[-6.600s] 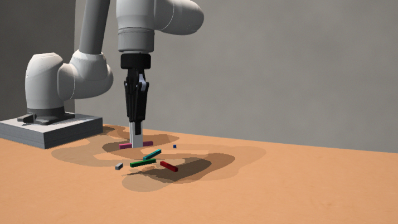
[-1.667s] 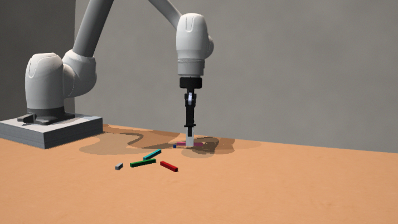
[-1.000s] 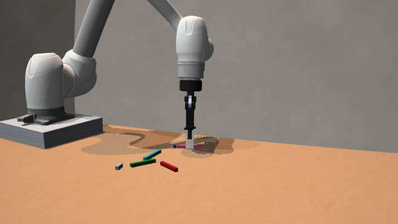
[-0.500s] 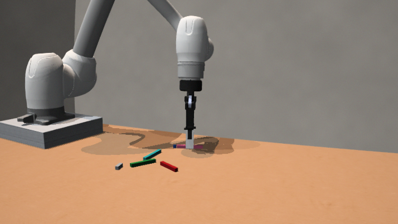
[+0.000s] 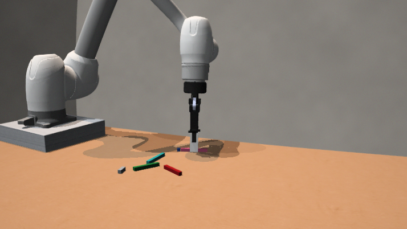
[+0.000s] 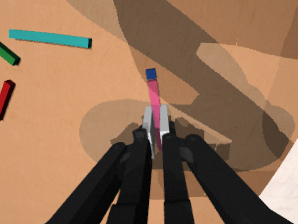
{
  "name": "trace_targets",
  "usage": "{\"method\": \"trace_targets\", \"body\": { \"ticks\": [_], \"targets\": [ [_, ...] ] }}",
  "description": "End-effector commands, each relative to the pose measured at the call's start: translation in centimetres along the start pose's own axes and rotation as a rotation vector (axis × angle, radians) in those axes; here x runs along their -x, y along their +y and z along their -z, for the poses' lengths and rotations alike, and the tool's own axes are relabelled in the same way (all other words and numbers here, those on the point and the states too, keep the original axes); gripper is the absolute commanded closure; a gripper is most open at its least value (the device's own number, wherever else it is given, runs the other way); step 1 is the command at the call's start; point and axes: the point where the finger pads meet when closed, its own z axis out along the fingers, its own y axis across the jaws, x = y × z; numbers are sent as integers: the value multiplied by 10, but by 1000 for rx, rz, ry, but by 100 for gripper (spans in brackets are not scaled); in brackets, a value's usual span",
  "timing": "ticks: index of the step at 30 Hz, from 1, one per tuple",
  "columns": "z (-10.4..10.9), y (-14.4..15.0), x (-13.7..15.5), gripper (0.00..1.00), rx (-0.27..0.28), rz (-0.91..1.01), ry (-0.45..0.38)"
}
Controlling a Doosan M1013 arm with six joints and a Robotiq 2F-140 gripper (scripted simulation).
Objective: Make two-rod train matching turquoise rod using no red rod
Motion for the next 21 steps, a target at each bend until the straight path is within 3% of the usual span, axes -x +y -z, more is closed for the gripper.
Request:
{"method": "trace_targets", "body": {
  "ticks": [1,13,21],
  "targets": [
    [0,0,0,95,0,0,0],
    [0,0,0,85,0,0,0],
    [0,0,0,85,0,0,0]
  ]
}}
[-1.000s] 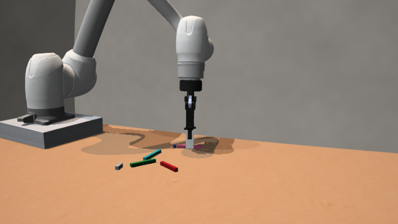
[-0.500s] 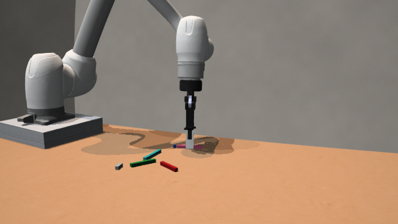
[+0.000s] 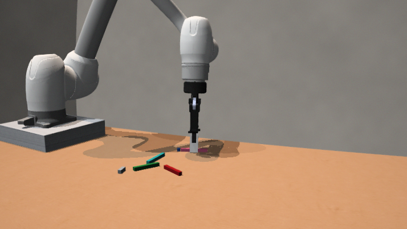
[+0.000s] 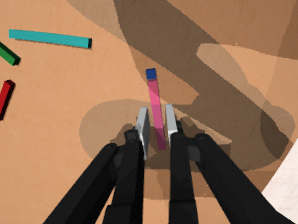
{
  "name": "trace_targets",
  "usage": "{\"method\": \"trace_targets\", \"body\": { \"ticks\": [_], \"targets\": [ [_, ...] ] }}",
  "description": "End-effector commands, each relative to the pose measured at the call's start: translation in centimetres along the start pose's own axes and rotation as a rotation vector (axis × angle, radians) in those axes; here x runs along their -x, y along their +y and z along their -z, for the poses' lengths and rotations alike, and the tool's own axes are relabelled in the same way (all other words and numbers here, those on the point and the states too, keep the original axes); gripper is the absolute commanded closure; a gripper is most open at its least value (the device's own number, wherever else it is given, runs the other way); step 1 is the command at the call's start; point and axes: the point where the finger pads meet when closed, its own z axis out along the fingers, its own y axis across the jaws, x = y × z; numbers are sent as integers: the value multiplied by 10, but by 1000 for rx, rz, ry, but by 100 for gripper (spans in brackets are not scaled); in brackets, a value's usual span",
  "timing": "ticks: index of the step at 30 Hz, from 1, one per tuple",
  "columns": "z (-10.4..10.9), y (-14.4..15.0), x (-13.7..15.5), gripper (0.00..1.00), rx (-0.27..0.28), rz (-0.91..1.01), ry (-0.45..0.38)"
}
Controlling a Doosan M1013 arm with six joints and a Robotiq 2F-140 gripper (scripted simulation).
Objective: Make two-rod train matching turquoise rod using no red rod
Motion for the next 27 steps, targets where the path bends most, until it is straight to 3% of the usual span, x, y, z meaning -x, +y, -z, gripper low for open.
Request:
{"method": "trace_targets", "body": {
  "ticks": [1,12,27],
  "targets": [
    [0,0,0,85,0,0,0],
    [10,0,0,85,0,0,0],
    [82,0,0,85,0,0,0]
  ]
}}
